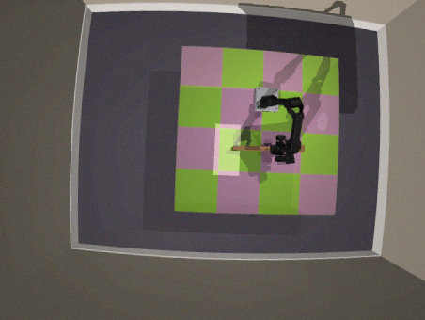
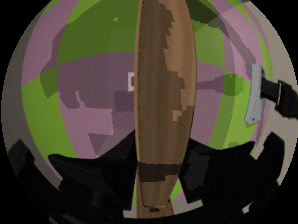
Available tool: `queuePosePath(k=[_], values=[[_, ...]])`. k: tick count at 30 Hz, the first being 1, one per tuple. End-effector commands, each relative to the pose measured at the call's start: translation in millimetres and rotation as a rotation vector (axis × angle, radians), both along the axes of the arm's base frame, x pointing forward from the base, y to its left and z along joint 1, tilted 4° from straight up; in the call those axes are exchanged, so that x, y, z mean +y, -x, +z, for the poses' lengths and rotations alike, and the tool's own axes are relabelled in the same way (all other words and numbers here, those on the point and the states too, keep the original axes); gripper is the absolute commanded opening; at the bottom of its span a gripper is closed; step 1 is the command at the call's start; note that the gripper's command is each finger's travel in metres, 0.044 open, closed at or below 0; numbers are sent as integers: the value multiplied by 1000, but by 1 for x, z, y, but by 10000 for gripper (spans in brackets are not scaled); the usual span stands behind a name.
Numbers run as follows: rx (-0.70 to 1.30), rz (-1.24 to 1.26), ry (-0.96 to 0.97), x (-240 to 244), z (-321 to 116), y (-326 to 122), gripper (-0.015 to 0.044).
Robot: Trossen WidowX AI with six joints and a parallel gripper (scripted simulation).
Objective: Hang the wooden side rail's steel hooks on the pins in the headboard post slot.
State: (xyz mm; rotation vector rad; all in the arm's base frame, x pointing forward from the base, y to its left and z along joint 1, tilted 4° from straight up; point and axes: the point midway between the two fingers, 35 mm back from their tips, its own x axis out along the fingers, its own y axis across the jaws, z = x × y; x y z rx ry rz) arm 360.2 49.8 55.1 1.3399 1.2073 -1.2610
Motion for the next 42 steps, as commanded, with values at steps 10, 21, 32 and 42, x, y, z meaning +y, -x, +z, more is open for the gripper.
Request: queuePosePath(k=[10, 21, 32, 42], values=[[-4, -6, -5, 2, 3, -2, 0], [-4, -6, -5, 3, 2, -1, 0], [-4, -6, -5, 4, 1, -2, 0], [-4, -6, -5, 5, 1, -2, 0]])
